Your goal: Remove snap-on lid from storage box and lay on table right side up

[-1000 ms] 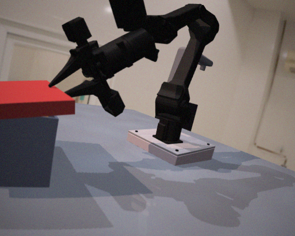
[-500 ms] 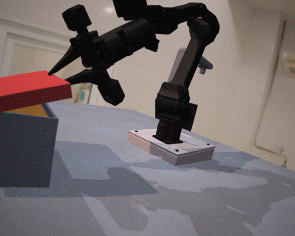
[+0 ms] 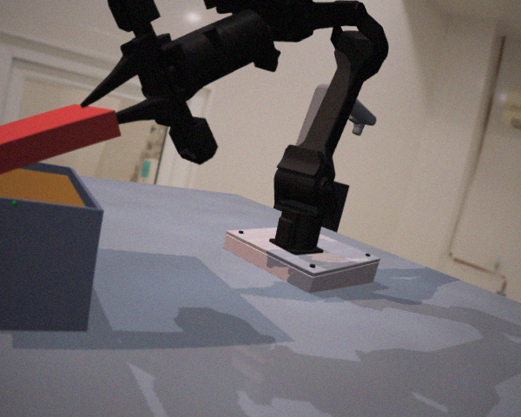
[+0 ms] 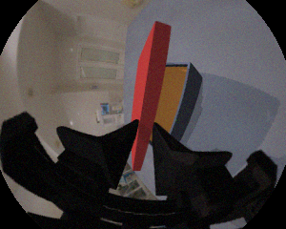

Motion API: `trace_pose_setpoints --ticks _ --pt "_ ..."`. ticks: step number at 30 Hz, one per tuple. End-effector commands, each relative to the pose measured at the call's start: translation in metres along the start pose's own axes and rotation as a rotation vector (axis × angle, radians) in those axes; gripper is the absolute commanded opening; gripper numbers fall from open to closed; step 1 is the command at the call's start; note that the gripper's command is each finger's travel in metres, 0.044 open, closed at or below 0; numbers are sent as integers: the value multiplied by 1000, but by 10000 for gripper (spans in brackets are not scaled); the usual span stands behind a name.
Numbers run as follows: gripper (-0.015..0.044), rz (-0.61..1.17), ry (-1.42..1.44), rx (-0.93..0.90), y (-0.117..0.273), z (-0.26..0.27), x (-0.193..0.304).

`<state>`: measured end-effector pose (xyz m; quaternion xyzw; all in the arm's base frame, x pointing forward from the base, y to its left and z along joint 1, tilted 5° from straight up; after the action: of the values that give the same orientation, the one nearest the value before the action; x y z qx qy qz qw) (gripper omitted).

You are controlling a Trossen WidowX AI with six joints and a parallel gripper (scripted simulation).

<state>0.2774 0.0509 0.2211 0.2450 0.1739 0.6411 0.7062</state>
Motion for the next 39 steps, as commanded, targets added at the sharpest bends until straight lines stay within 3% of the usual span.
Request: trace_pose_setpoints --ticks 1,39 --pt "0 2 1 -4 2 7 1" --pt "0 2 1 -4 31 47 3"
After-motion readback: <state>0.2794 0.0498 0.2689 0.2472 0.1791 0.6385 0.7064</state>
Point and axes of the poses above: the point midway between the two fingers, 35 mm back from their tips, its own y axis back along the fingers, its own z axis across the jaws, x = y × z, the point moved 6 cm from there along y, back along the fingers, and after that the axes turned 3 degrees about -y, right-handed, at the moved point
